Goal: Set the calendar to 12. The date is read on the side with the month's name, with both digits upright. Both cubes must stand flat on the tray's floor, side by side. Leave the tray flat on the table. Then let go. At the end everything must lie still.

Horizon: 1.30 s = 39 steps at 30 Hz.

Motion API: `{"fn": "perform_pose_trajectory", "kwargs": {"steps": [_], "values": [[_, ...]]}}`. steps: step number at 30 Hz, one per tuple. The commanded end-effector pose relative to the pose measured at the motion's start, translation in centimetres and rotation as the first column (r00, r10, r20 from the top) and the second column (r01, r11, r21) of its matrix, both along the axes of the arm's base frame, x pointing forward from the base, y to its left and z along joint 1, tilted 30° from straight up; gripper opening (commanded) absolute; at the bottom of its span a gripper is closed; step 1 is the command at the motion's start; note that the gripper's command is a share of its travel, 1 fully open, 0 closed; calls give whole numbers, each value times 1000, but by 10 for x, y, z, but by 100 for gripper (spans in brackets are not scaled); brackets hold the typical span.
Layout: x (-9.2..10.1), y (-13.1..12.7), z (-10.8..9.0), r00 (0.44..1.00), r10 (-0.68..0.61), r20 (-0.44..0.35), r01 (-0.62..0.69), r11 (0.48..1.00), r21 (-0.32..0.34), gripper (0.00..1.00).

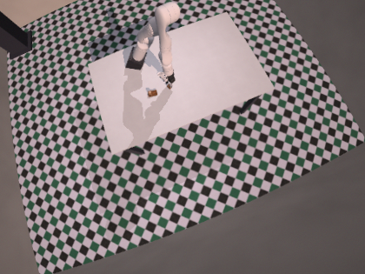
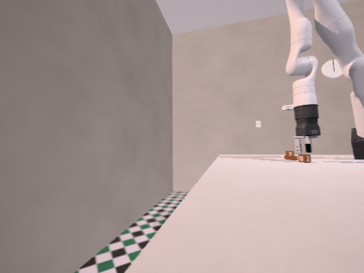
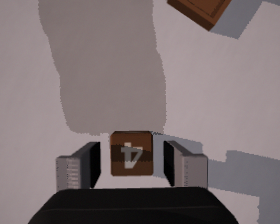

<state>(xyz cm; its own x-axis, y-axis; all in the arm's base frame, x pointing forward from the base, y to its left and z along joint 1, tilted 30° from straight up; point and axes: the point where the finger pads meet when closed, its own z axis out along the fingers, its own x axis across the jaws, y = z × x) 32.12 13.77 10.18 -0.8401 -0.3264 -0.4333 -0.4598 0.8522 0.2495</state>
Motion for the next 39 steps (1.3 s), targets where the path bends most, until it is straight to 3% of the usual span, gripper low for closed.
{"fn": "perform_pose_trajectory", "kwargs": {"steps": [1, 26, 39], "values": [[0, 0, 0, 1000, 0, 1, 0, 1000, 0, 87], [0, -1, 2, 1000, 0, 1, 0, 1000, 0, 87], [-4, -6, 12, 1000, 0, 1, 0, 1000, 0, 87]]}}
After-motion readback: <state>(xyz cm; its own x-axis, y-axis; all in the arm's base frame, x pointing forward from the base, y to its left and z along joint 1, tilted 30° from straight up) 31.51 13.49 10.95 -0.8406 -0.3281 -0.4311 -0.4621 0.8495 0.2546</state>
